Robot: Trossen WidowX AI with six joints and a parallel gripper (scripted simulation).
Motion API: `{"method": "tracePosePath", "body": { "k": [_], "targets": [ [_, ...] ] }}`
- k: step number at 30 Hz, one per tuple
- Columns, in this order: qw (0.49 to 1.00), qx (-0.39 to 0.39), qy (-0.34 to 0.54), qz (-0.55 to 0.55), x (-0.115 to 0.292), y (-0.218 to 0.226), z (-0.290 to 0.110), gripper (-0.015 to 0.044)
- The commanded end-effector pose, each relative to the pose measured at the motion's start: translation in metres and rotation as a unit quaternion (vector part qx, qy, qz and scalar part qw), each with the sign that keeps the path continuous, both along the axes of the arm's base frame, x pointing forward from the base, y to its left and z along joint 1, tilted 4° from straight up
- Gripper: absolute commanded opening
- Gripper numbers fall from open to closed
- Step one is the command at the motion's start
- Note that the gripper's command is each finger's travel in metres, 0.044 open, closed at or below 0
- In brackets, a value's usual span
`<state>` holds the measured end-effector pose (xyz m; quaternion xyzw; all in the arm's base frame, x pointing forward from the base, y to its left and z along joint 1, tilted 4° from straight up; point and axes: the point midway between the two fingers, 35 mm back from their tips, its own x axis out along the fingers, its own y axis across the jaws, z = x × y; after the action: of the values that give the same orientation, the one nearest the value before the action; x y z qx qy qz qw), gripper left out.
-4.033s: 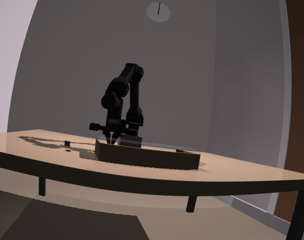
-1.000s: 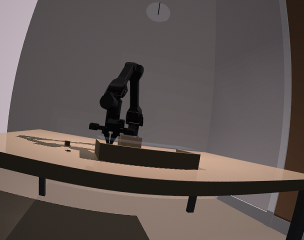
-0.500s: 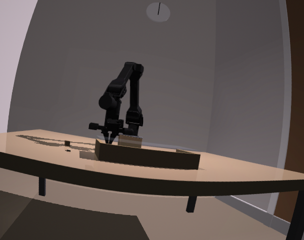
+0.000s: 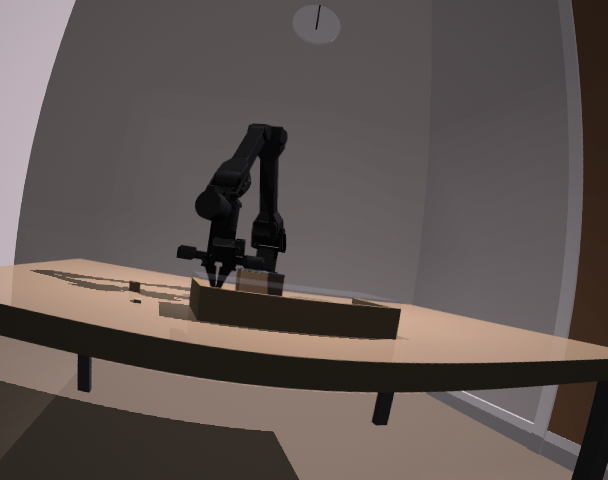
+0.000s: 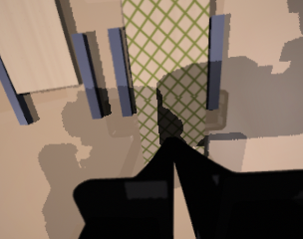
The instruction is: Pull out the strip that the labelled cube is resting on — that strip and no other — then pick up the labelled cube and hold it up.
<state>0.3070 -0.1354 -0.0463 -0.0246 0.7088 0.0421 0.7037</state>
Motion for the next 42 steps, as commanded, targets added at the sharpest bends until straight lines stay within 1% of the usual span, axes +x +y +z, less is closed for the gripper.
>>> {"method": "tracePosePath", "body": {
  "k": [1, 42],
  "targets": [
    [1.0, 0.001, 0.014, -0.001, -0.015, 0.0, -0.005, 0.0],
    [1.0, 0.001, 0.016, -0.001, -0.073, -0.006, -0.004, 0.0]
  ]
}}
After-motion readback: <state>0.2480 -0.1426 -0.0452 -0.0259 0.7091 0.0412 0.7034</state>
